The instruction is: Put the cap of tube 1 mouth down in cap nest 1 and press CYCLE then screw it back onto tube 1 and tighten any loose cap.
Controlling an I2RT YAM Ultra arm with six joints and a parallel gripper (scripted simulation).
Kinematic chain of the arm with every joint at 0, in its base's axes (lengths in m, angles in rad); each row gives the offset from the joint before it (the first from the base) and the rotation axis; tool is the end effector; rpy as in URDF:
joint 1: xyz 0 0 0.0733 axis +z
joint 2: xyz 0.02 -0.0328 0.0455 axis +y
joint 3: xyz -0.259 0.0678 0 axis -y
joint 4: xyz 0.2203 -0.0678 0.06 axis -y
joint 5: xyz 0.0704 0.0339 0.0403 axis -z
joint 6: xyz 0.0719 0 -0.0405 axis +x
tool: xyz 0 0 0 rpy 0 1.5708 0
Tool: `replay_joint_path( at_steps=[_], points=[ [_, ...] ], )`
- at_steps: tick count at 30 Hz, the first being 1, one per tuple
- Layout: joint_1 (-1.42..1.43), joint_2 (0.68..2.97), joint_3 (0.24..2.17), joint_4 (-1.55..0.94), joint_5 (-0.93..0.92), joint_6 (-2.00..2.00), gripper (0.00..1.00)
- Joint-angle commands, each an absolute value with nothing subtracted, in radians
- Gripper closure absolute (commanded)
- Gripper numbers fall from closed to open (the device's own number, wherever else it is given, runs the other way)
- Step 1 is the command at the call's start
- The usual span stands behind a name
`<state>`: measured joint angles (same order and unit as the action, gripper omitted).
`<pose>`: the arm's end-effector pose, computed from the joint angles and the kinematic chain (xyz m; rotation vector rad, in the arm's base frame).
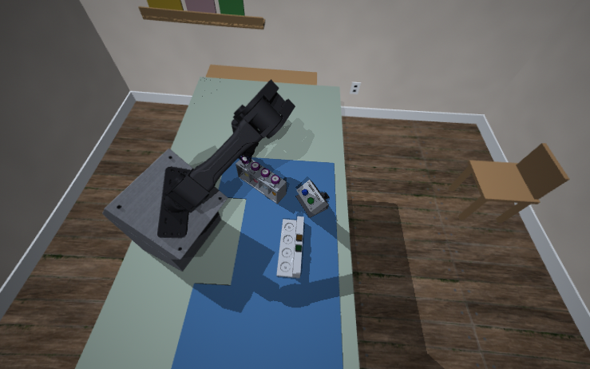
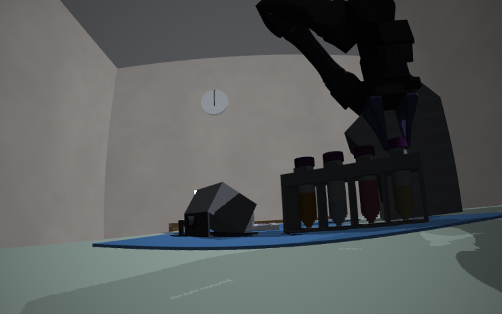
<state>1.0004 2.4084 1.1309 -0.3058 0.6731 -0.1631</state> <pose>0.2160 0.2557 -0.0280 -1.5129 2.2895 -0.8842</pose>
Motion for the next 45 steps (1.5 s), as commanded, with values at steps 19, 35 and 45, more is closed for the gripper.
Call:
replay_joint_path(
  at_steps=[19,35,45],
  points=[
    [1.008,2.402,1.134,-0.309,0.674,-1.146,1.00],
    [1.008,2.402,1.134,-0.310,0.674,-1.571,1.00],
    [1.008,2.402,1.134,-0.310,0.674,-1.571,0.51]
  ],
)
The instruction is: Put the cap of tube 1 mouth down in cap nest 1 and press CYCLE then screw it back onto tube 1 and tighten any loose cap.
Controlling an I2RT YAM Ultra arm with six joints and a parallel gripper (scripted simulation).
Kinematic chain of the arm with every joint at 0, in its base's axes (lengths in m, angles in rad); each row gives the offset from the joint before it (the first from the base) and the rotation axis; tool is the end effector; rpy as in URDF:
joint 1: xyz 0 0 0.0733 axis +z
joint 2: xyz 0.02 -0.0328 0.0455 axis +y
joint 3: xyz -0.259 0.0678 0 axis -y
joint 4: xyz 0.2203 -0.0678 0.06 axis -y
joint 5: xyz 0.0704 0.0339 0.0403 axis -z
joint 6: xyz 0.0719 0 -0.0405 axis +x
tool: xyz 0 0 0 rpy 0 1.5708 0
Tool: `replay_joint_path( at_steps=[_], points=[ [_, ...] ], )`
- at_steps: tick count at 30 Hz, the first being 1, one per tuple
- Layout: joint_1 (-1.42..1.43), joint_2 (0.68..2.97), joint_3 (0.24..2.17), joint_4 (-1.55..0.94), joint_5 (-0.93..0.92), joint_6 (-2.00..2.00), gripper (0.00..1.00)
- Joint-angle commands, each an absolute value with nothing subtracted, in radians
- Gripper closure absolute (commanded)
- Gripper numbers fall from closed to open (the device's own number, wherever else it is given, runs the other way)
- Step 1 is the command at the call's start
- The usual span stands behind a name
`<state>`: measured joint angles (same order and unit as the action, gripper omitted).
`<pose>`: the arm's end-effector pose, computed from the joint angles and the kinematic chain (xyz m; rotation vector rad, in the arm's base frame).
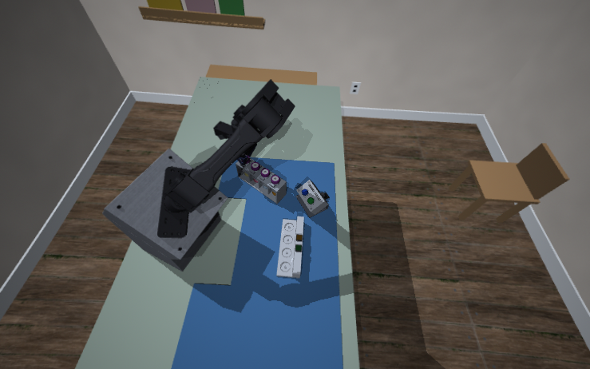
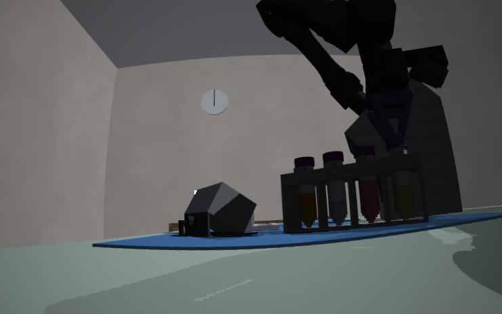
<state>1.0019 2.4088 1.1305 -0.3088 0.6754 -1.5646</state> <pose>0.2154 0.2554 -0.0281 2.6777 -0.7836 0.9349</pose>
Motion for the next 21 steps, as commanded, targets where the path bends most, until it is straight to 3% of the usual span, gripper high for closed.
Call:
replay_joint_path(
  at_steps=[1,6,21],
  points=[
    [1.008,2.402,1.134,-0.310,0.674,-1.571,0.51],
    [1.009,2.401,1.134,-0.311,0.674,-1.487,0.51],
    [1.020,2.389,1.136,-0.334,0.674,-0.576,0.51]
  ],
)
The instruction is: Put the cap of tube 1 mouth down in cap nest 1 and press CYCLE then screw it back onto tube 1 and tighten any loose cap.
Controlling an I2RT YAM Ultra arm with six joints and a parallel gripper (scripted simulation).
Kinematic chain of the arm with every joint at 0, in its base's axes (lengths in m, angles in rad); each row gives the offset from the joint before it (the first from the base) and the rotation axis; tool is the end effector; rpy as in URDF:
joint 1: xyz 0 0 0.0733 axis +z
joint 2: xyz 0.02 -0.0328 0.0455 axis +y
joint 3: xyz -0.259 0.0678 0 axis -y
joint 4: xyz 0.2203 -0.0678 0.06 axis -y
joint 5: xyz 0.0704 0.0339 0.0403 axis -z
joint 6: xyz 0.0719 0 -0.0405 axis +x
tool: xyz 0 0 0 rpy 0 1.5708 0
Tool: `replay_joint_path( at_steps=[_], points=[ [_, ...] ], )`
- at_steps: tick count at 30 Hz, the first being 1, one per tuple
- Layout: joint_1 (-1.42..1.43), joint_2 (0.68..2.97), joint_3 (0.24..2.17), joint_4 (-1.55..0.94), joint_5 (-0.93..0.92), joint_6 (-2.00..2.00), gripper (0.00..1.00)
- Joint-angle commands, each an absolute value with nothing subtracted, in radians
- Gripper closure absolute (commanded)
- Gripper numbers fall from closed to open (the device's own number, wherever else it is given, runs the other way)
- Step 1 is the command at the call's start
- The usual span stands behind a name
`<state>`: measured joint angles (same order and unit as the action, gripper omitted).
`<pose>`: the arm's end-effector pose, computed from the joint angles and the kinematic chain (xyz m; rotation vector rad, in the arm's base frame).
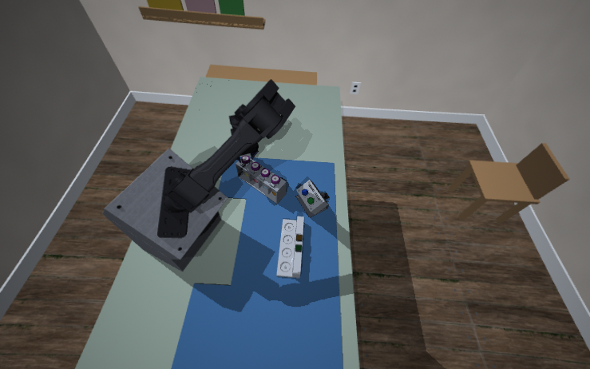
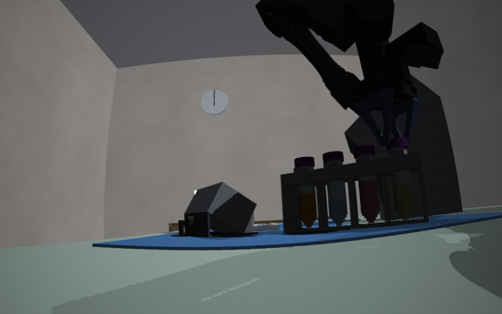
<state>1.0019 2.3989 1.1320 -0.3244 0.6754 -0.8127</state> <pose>0.2153 0.2554 -0.0248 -2.3100 1.7924 -1.0249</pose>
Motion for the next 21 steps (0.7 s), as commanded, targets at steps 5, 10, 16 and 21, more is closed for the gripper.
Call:
replay_joint_path(
  at_steps=[5,10,16,21],
  points=[
    [1.022,2.387,1.136,-0.337,0.674,-0.387,0.51],
    [1.025,2.390,1.138,-0.339,0.674,-0.133,0.51],
    [1.028,2.391,1.140,-0.343,0.674,0.042,0.51],
    [1.029,2.391,1.141,-0.344,0.674,0.043,0.51]
  ],
)
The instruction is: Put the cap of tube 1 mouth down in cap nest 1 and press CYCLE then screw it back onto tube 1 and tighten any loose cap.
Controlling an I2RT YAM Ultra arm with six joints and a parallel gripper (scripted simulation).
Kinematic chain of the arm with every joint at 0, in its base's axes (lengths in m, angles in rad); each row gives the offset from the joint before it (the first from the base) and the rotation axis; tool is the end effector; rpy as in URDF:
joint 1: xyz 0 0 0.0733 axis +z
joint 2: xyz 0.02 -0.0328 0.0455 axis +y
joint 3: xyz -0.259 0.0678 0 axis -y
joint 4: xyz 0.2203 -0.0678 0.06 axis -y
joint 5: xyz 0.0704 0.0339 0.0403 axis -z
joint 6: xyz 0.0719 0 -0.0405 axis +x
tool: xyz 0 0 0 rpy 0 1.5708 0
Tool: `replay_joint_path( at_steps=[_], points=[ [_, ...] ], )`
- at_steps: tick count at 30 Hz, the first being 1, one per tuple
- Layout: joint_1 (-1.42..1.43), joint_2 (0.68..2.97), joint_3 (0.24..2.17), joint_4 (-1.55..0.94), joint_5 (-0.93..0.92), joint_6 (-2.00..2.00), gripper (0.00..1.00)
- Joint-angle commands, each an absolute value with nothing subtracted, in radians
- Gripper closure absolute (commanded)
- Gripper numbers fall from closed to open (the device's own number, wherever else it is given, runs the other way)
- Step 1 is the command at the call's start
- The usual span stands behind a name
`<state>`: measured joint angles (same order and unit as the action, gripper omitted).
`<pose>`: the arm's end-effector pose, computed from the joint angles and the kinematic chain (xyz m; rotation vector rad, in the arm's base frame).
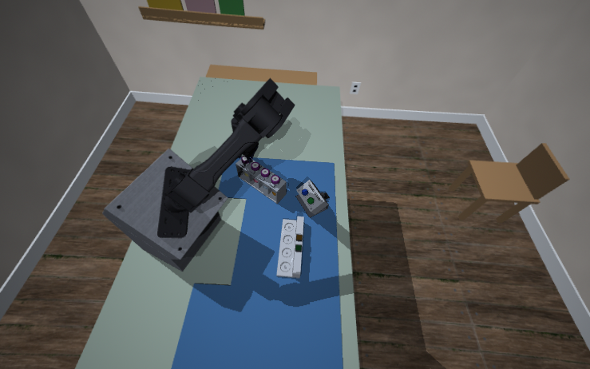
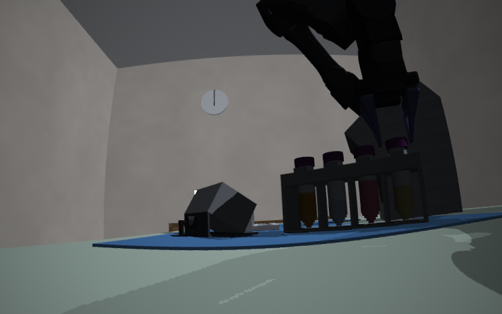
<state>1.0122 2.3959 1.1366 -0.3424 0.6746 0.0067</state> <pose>0.2125 0.2573 -0.0233 -1.3200 2.3700 -0.8510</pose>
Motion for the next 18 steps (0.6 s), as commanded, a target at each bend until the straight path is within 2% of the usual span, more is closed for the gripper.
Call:
replay_joint_path(
  at_steps=[1,7,8,18],
  points=[
    [1.029,2.391,1.141,-0.345,0.674,0.044,0.51],
    [1.030,2.391,1.142,-0.347,0.674,0.045,0.51],
    [1.030,2.391,1.142,-0.347,0.674,0.045,1.00],
    [1.030,2.391,1.142,-0.347,0.674,0.045,1.00]
  ],
)
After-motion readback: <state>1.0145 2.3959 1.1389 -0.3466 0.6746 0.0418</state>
